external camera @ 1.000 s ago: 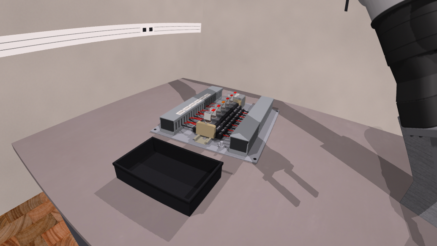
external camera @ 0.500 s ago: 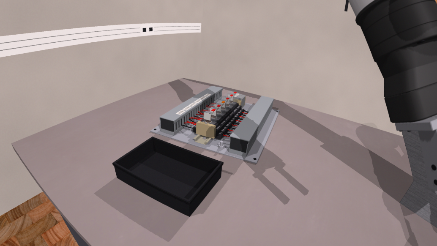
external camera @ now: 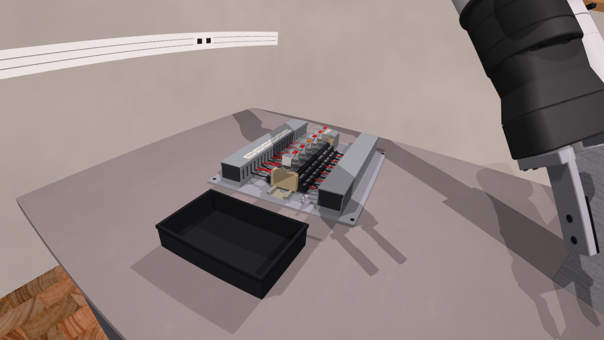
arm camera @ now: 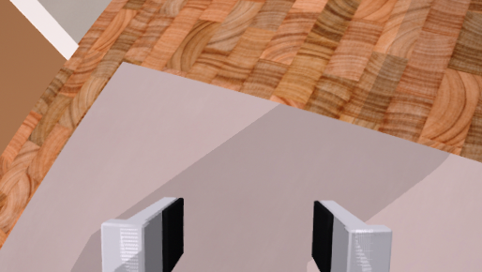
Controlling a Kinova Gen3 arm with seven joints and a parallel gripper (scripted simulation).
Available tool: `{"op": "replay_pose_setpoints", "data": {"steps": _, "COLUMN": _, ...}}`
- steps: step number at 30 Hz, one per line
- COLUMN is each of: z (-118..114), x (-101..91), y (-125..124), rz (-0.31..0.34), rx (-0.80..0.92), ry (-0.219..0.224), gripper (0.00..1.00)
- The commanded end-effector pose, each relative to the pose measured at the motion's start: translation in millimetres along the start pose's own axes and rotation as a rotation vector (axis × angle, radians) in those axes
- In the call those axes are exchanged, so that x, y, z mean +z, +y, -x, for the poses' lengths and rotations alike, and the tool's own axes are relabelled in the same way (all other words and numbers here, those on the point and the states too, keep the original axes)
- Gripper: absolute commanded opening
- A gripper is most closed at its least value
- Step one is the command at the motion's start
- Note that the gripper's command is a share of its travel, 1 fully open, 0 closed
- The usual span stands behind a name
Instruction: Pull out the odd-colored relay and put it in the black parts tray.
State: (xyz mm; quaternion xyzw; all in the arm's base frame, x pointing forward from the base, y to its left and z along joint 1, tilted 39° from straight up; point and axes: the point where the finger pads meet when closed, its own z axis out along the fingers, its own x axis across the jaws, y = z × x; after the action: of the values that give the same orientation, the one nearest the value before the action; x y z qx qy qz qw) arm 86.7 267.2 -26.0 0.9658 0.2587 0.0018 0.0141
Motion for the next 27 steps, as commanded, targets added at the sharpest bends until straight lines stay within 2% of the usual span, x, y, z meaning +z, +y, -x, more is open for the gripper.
{"op": "replay_pose_setpoints", "data": {"steps": 1, "z": -6.4, "x": -5.0, "y": 0.2, "rz": -0.014, "rx": 0.002, "ry": 0.002, "gripper": 0.98}}
{"op": "replay_pose_setpoints", "data": {"steps": 14, "z": -30.9, "x": -22.5, "y": 7.5, "rz": -0.052, "rx": 0.013, "ry": 0.02, "gripper": 0.98}}
{"op": "replay_pose_setpoints", "data": {"steps": 27, "z": -64.6, "x": -46.6, "y": 27.7, "rz": -0.082, "rx": 0.028, "ry": 0.06, "gripper": 0.98}}
